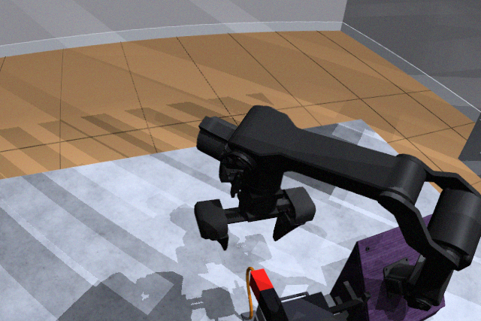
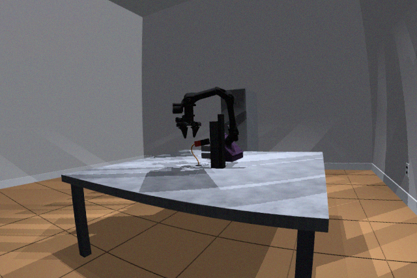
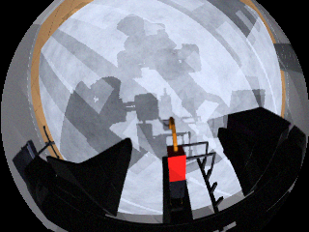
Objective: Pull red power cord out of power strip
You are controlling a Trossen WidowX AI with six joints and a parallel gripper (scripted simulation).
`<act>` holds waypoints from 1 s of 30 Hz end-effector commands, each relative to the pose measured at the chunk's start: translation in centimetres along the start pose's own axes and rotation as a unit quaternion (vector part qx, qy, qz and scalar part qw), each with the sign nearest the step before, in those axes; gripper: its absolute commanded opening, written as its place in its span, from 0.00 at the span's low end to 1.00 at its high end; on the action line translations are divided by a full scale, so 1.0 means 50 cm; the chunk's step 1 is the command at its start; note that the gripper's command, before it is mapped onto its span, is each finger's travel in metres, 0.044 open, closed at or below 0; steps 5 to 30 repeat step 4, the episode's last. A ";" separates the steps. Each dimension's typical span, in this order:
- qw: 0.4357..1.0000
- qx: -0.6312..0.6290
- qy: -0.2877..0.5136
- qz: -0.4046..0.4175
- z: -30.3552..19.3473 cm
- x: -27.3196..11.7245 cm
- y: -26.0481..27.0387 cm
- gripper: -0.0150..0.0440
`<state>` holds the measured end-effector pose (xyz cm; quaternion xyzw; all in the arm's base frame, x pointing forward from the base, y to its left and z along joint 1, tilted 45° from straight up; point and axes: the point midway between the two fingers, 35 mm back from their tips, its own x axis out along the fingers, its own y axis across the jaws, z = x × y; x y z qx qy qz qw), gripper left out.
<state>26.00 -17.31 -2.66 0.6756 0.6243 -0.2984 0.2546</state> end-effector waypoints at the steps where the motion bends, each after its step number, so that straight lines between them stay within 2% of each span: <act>1: 1.000 -0.002 -0.001 -0.002 0.001 0.000 -0.001 1.00; 30: 1.000 -0.002 -0.001 -0.002 0.001 0.000 -0.001 1.00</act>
